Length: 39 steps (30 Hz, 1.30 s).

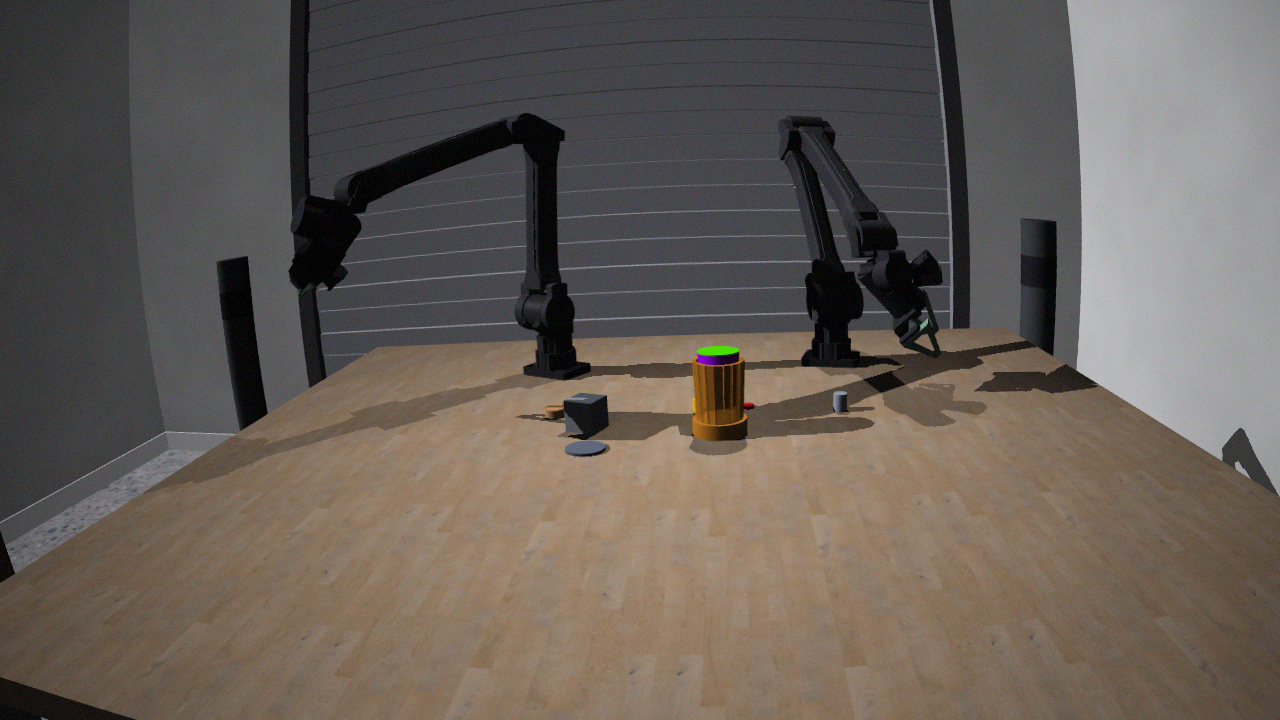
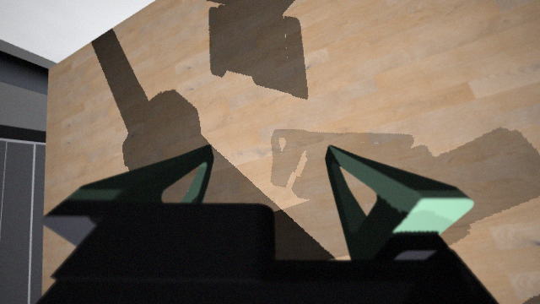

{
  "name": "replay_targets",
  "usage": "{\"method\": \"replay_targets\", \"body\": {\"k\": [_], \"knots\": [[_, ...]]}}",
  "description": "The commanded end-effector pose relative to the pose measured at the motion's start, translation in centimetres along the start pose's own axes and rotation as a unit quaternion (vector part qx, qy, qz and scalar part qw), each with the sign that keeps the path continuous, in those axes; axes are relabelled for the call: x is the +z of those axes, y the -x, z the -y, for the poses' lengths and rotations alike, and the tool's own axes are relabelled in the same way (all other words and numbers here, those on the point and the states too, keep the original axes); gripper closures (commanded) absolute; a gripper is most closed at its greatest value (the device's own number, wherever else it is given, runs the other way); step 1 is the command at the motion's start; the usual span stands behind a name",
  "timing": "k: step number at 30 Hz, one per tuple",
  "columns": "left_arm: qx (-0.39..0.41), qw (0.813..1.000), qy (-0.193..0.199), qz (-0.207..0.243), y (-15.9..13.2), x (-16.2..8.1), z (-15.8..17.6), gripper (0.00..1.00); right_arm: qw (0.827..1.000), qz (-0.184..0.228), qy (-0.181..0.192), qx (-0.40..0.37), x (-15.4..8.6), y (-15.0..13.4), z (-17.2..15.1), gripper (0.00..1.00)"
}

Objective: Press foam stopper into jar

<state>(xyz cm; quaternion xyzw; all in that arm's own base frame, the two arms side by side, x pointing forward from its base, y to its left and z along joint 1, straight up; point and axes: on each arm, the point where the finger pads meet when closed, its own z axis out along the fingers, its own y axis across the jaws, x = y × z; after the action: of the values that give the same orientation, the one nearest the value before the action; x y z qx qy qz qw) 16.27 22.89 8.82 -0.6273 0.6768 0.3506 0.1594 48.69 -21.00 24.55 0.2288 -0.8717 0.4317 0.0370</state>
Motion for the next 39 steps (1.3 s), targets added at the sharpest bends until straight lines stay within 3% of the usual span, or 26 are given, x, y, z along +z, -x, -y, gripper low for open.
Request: {"method": "replay_targets", "body": {"k": [1,5,7,13,18,20,22,23,27,35,37,39], "knots": [[0.089,0.996,-0.025,0.005,1.9,-2.2,2.9,0.02,0.997,0.036,-0.018,0.071,-1.9,0.5,1.2,1.0],[0.131,0.991,-0.032,0.006,1.4,-2.8,3.7,0.02,0.996,0.043,-0.008,0.079,-1.2,1.3,0.2,1.0],[0.176,0.984,-0.038,0.006,0.8,-3.5,4.6,0.02,0.991,0.071,-0.015,0.112,-3.2,0.8,1.2,1.0],[0.31,0.949,-0.055,0.012,-1.2,-5.7,7.1,0.02,0.976,0.129,-0.011,0.176,-5.8,1.4,1.4,1.0],[0.417,0.906,-0.066,0.02,-3.0,-7.6,8.7,0.02,0.959,0.174,-0.002,0.223,-7.4,2.0,1.2,1.0],[0.417,0.906,-0.066,0.02,-3.0,-7.6,8.7,0.02,0.959,0.174,-0.002,0.223,-7.4,2.0,1.2,1.0],[0.455,0.888,-0.069,0.024,-3.7,-8.3,9.2,0.02,0.957,0.18,0.011,0.228,-6.9,3.0,0.1,1.0],[0.475,0.877,-0.071,0.027,-4.1,-8.7,9.5,0.02,0.949,0.198,0.006,0.247,-8.3,2.3,1.0,1.0],[0.555,0.828,-0.075,0.037,-5.8,-10.3,10.6,0.02,0.928,0.239,0.014,0.284,-10.4,2.4,1.2,1.0],[0.696,0.711,-0.076,0.06,-9.3,-13.4,12.1,0.02,0.884,0.31,0.04,0.348,-13.7,2.9,1.2,1.0],[0.696,0.711,-0.076,0.06,-9.3,-13.4,12.1,0.02,0.884,0.31,0.04,0.348,-13.7,2.9,1.2,1.0],[0.725,0.681,-0.075,0.067,-10.1,-14.2,12.2,0.02,0.88,0.315,0.055,0.351,-13.3,3.9,0.2,1.0]]}}
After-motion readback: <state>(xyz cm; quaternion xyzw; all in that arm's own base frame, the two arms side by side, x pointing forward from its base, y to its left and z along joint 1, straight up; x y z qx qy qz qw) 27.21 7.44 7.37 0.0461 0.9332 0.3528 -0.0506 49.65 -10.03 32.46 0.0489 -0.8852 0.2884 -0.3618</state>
